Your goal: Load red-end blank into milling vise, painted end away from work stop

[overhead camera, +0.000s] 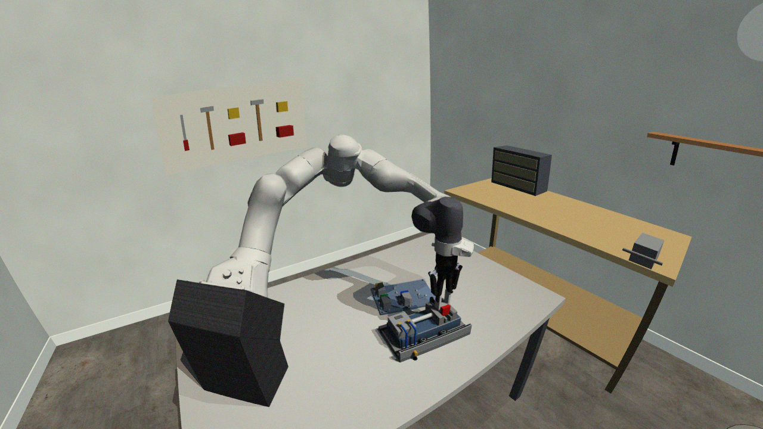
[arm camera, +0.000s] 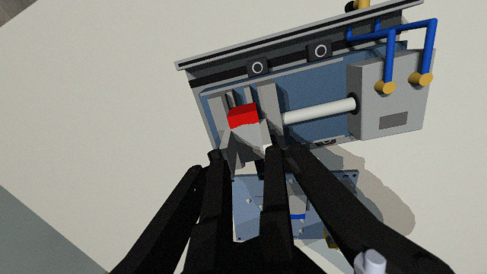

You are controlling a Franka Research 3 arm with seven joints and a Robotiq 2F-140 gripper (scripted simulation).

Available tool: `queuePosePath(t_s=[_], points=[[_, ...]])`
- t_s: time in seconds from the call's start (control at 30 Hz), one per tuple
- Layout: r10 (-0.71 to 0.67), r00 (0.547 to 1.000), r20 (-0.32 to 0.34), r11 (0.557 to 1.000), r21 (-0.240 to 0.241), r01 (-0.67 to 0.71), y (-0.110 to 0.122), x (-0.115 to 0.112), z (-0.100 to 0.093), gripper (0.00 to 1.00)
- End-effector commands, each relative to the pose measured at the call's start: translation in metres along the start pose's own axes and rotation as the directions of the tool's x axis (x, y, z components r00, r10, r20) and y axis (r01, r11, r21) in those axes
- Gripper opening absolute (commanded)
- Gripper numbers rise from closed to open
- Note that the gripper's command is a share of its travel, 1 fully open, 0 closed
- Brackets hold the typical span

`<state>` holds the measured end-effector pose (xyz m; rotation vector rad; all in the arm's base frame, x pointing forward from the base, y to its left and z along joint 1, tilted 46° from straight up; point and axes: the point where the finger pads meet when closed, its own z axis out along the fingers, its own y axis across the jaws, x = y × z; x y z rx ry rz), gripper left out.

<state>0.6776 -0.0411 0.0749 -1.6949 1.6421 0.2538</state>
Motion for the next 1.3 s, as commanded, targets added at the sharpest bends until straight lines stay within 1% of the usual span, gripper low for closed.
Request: queuePosePath(t_s=[0.0,0.63,0.67,1.27], points=[[0.002,1.0,-0.001,1.0,0.003,-0.002,-0.0012,-0.0001,-0.0012,0.0],[0.002,1.0,-0.001,1.0,0.003,-0.002,0.0002,-0.0001,0.0004,0.0],[0.001,1.0,0.0,1.0,0.001,-0.001,0.0,0.0,-0.0001,1.0],[0.001,1.0,0.0,1.0,0.001,-0.001,0.0,0.0,-0.0001,1.0]])
